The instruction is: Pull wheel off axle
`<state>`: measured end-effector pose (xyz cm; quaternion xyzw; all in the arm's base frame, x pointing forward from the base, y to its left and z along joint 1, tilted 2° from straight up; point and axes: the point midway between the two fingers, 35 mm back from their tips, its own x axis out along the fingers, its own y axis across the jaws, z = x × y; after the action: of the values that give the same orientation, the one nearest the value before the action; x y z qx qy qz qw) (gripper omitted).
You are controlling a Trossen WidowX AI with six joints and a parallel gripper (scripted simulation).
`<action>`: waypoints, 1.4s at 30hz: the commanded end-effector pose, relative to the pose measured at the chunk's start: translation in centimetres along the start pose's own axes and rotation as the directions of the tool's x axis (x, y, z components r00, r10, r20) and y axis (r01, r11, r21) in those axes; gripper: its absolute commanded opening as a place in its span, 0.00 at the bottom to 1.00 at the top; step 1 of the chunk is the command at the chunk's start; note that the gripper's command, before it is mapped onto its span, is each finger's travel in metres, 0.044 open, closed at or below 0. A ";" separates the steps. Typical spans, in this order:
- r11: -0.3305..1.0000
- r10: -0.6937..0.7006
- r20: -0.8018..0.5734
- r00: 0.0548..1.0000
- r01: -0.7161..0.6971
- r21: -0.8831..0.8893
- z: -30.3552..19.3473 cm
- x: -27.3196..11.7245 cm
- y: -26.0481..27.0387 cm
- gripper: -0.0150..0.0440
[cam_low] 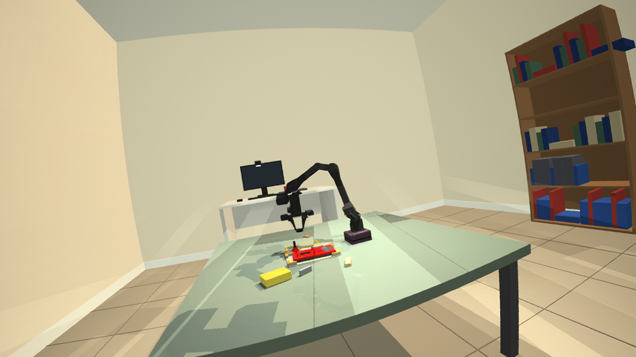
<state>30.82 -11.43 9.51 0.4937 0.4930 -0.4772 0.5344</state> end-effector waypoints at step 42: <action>1.000 0.001 0.000 1.000 -0.001 0.000 -0.4 2.1 -1.0 0.90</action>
<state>31.08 -11.58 7.06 0.4962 0.4869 -0.4745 0.5400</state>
